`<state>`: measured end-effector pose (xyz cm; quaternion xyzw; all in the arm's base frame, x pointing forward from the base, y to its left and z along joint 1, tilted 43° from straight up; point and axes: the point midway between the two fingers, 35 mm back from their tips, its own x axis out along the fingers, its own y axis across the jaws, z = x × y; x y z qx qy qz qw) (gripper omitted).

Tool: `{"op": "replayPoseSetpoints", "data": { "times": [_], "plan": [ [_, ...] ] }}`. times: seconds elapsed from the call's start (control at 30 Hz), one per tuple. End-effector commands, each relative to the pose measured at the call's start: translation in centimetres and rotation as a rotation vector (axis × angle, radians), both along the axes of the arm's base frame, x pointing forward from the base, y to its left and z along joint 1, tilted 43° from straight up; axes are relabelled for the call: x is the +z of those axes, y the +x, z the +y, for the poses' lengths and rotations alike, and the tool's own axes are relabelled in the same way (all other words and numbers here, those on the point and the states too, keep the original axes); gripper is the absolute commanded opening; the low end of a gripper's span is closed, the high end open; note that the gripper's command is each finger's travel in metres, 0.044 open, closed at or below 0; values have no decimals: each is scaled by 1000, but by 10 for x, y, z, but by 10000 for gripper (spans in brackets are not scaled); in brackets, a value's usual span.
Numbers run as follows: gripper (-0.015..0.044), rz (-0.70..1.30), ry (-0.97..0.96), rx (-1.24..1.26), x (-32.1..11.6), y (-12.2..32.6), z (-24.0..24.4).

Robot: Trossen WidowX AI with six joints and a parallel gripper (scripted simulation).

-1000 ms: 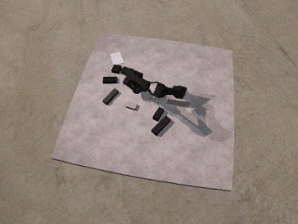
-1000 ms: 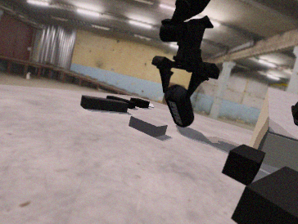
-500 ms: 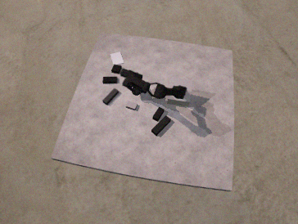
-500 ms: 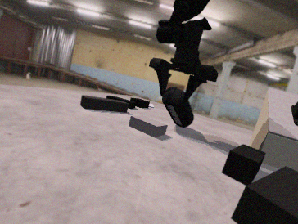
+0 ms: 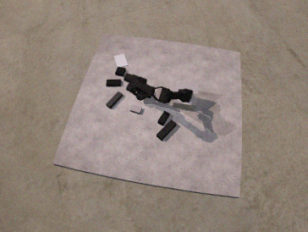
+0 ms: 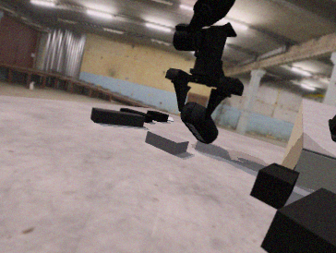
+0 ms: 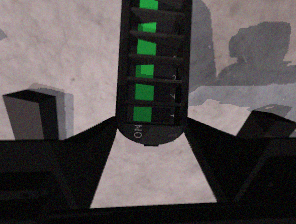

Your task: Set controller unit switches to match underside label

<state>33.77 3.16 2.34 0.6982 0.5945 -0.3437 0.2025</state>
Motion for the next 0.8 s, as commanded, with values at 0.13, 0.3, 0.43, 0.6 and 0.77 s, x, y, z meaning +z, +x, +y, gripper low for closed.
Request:
{"op": "replayPoseSetpoints", "data": {
  "times": [0.13,0.3,0.43,0.6,0.77],
  "plan": [
    [338,18,-13,-4,-5,-3,4],
    [338,18,-12,-4,-6,-2,8],
    [338,18,-12,-4,-7,-2,11],
    [338,18,-12,-4,-8,-1,15],
    [338,18,-12,-4,-10,-1,18]
  ]
}}
